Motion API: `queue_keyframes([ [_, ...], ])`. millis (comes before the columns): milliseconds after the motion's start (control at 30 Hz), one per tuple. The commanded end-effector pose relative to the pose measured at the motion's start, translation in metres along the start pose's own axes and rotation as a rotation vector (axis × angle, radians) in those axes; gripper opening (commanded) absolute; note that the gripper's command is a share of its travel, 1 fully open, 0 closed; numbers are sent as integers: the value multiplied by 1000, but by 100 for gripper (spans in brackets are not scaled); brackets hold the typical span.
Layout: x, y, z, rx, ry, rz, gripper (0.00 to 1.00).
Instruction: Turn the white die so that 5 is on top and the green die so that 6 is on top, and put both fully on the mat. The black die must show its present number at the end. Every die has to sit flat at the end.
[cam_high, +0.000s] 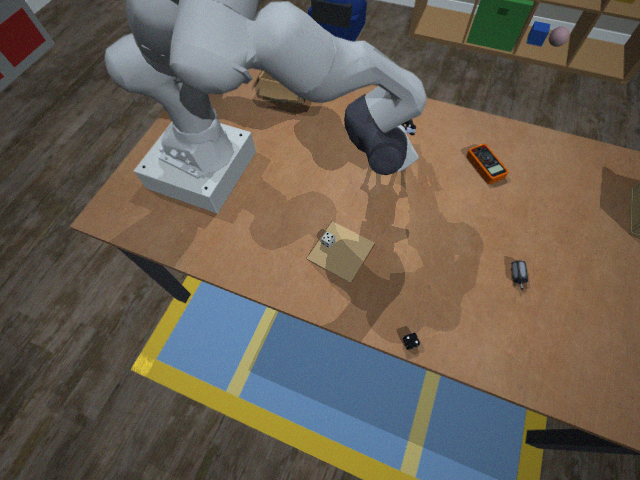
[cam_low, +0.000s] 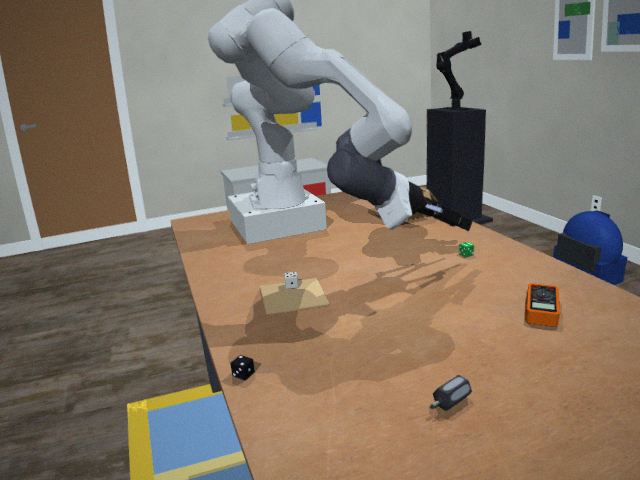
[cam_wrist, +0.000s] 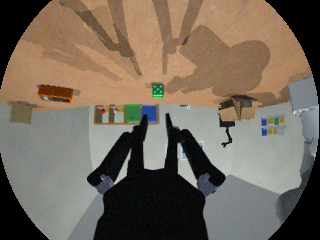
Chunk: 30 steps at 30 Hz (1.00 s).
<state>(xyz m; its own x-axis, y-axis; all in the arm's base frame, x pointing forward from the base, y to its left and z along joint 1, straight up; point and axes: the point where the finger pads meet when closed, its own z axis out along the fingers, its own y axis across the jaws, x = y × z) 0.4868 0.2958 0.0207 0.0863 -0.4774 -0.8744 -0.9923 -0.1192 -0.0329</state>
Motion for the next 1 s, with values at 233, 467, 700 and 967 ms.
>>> queue_keyframes([
  [233,-9,3,3,-3,60,26,35],
  [467,-28,1,13,2,344,21,35],
  [700,-32,1,15,0,420,21,35],
  [967,-38,4,20,-17,581,27,35],
])
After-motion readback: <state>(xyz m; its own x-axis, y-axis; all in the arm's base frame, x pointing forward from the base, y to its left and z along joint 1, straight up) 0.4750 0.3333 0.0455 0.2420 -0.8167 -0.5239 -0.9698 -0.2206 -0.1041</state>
